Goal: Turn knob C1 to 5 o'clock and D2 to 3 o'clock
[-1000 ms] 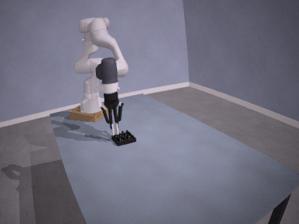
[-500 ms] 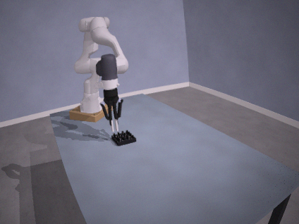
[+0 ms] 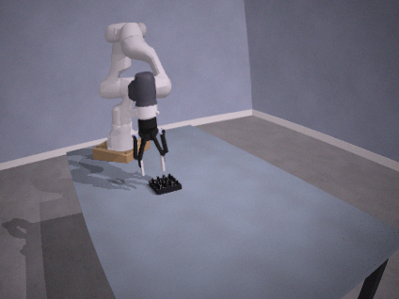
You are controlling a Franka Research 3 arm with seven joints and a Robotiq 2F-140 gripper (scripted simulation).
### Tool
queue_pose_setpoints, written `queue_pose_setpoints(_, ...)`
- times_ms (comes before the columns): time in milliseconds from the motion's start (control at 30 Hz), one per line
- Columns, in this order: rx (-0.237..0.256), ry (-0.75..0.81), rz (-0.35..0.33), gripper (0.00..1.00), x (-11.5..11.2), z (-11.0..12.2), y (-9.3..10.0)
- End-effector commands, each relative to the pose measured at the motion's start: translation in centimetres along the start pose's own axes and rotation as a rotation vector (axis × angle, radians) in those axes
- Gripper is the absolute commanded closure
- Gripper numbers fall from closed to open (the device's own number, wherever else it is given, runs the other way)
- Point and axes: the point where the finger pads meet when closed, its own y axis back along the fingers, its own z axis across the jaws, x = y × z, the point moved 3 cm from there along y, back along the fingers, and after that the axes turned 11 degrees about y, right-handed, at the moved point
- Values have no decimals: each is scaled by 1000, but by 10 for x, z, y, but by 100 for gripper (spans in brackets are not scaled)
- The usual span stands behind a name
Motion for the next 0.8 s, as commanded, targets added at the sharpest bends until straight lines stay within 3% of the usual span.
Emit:
queue_pose_setpoints(0,-1,5,0,0,-1,0,5)
queue_pose_setpoints(200,-1,5,0,0,-1,0,24)
queue_pose_setpoints(433,-1,5,0,0,-1,0,65)
queue_pose_setpoints(500,-1,5,0,0,-1,0,65)
queue_pose_setpoints(633,-2,5,0,0,-1,0,88)
queue_pose_setpoints(767,-2,5,0,0,-1,0,98)
